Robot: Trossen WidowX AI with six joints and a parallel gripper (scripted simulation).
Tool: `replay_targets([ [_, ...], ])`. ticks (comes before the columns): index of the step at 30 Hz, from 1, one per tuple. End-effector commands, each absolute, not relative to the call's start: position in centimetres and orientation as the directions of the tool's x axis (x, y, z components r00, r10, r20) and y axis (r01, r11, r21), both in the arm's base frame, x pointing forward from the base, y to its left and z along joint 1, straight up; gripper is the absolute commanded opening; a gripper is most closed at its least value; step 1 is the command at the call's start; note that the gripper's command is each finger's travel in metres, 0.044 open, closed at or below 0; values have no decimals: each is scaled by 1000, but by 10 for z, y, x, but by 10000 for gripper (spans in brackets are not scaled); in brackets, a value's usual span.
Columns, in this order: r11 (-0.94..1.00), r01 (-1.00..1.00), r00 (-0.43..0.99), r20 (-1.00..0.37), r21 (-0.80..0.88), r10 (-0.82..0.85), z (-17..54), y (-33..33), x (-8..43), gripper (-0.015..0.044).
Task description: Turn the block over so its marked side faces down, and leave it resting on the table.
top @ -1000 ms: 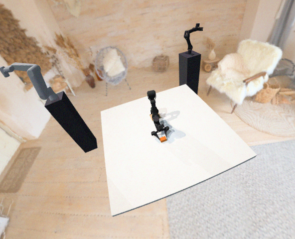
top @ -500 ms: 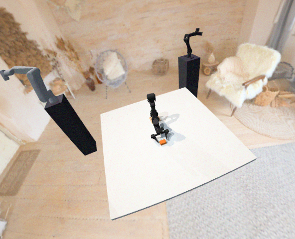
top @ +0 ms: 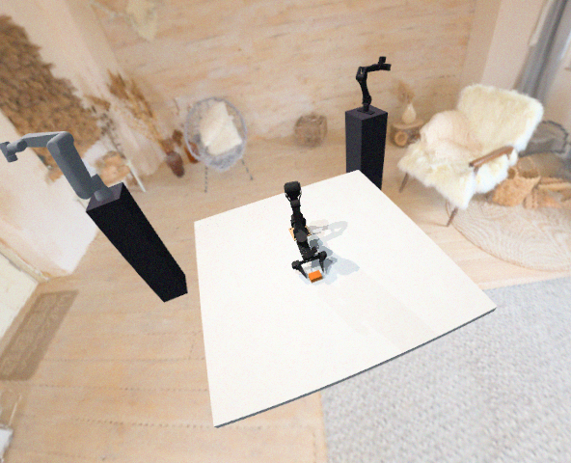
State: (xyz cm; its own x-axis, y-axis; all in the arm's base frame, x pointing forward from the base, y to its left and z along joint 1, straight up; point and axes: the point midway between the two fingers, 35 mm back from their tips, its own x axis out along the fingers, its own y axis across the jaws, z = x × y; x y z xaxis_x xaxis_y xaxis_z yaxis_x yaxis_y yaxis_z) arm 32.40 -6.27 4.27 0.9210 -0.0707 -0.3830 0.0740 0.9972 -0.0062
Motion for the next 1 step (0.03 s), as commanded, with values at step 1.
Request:
replay_targets([
  [1,997,73,921,-383,-2,-68,43,-62,324,440],
])
